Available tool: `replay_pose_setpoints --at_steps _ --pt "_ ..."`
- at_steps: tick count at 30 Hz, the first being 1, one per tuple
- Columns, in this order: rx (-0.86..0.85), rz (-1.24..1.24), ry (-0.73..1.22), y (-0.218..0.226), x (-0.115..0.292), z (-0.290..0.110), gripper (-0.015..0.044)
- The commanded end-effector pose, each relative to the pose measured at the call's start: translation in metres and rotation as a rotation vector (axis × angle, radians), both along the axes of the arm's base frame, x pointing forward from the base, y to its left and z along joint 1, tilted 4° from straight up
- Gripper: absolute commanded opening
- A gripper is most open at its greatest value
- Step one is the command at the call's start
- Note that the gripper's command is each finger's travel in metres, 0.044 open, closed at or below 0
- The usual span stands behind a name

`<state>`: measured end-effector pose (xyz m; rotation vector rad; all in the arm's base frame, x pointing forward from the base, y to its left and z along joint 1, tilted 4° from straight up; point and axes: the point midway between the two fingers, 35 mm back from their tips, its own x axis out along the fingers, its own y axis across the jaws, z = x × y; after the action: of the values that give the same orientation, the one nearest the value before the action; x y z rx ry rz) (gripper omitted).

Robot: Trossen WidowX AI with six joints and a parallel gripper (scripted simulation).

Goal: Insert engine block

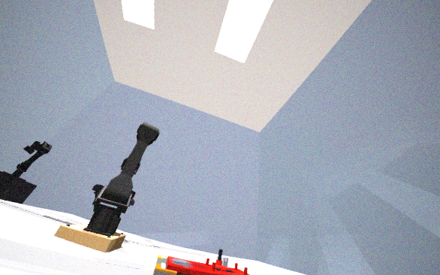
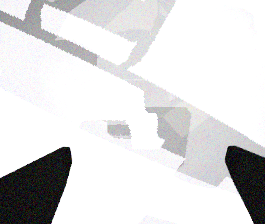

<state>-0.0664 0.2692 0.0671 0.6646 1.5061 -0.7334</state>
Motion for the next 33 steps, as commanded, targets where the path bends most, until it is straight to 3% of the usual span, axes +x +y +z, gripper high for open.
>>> replay_pose_setpoints --at_steps 1,9,17,21,26,33 --pt "-0.019 -0.005 -0.005 0.006 0.017 -0.002 0.044" --pt "0.0 -0.015 -0.004 0.038 0.108 0.008 0.044" --pt "0.028 -0.034 -0.016 0.039 0.214 0.017 0.044" --pt "0.043 -0.064 -0.032 0.025 0.272 0.016 0.044" --pt "0.041 -0.064 -0.043 0.008 0.315 0.018 0.044" --pt "0.015 -0.064 -0.045 -0.068 0.4 0.019 0.044"
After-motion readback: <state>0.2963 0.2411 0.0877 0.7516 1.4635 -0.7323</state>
